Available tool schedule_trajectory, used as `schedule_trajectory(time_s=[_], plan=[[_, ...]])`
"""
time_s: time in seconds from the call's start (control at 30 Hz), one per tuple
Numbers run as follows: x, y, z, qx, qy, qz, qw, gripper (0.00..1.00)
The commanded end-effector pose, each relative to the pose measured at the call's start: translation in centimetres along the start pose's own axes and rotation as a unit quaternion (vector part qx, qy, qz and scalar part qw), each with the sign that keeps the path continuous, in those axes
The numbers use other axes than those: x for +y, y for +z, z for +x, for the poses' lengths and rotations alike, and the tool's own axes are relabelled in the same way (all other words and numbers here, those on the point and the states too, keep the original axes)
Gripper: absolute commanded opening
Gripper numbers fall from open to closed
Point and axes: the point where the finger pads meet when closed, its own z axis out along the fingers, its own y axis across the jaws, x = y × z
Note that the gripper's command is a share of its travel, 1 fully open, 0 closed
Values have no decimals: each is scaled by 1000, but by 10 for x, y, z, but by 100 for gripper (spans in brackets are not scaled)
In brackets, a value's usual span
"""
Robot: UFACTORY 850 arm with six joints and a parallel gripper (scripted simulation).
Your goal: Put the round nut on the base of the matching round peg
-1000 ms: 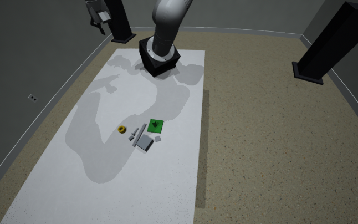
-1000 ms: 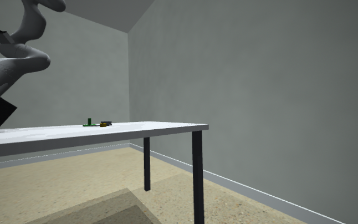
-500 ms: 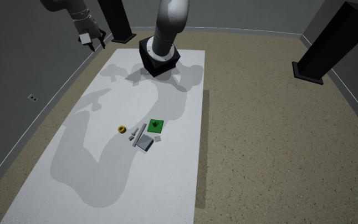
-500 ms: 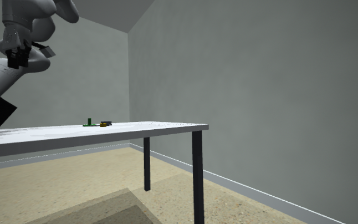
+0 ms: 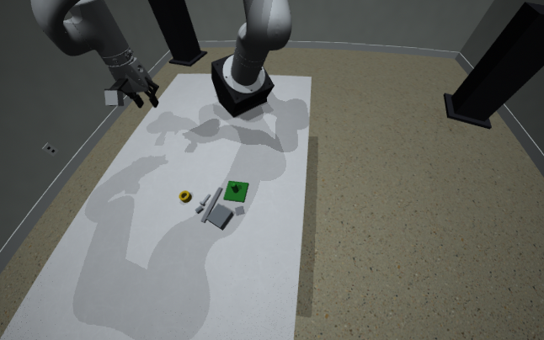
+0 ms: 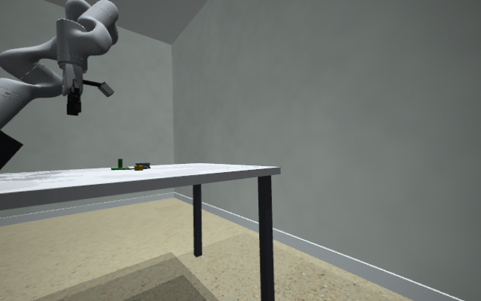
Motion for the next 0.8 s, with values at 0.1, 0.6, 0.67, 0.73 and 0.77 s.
schedule_trajectory(time_s=[0.1,0.6,0.67,0.73,0.77], plan=[[-29,43,83,-4,127,8,992,60],[-93,105,191,1,197,19,980,60],[-102,114,207,1,198,19,980,60],[-110,123,222,1,199,19,980,60],[-114,128,230,1,199,19,980,60]])
